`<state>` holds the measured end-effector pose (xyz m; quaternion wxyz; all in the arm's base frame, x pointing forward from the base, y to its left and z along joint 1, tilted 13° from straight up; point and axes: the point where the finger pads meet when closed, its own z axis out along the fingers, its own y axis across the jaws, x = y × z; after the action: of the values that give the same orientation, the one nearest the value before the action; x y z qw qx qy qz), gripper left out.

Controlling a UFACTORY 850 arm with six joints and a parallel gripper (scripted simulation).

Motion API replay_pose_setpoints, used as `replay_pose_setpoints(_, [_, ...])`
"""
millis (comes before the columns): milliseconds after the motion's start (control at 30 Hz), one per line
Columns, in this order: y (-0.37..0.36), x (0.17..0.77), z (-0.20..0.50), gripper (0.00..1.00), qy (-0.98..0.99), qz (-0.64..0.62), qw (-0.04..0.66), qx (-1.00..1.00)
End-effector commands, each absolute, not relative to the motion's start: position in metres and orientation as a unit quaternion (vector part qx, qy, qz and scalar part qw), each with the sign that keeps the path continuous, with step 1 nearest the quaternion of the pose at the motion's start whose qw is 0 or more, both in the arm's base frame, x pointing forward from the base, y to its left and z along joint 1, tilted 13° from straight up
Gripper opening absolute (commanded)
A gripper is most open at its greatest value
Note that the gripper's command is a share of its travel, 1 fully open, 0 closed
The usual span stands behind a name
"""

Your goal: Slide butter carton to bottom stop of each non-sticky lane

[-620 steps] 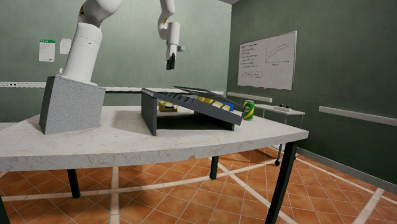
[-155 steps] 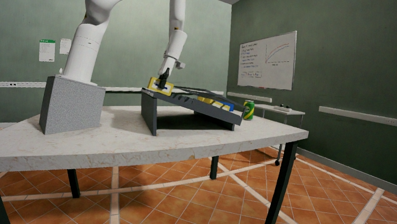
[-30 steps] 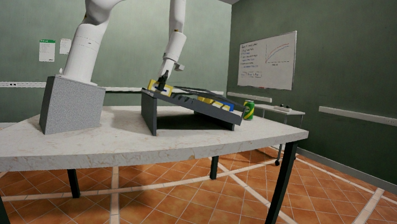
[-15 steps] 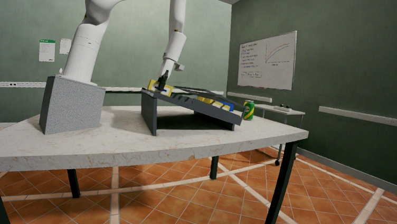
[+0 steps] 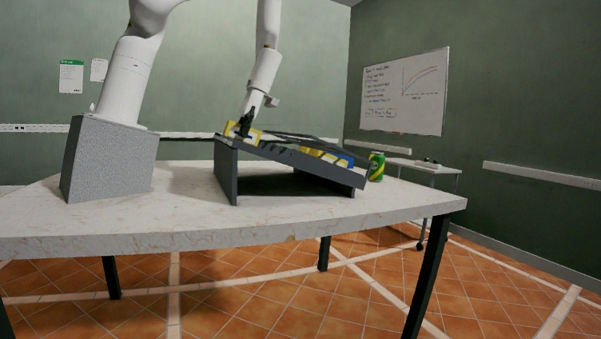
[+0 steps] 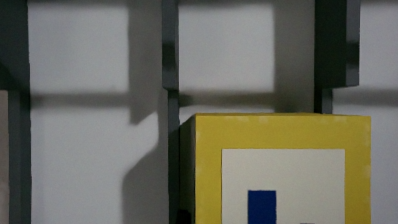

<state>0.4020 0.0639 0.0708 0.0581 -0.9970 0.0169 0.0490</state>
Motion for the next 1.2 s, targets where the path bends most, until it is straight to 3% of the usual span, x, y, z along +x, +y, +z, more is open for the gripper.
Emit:
replay_pose_setpoints(0, [0.0639, 0.4026, 0.0712, 0.8, 0.017, 0.048, 0.058, -0.997])
replay_pose_setpoints(1167, [0.0639, 0.4026, 0.0712, 0.83, 0.017, 0.048, 0.058, -0.997])
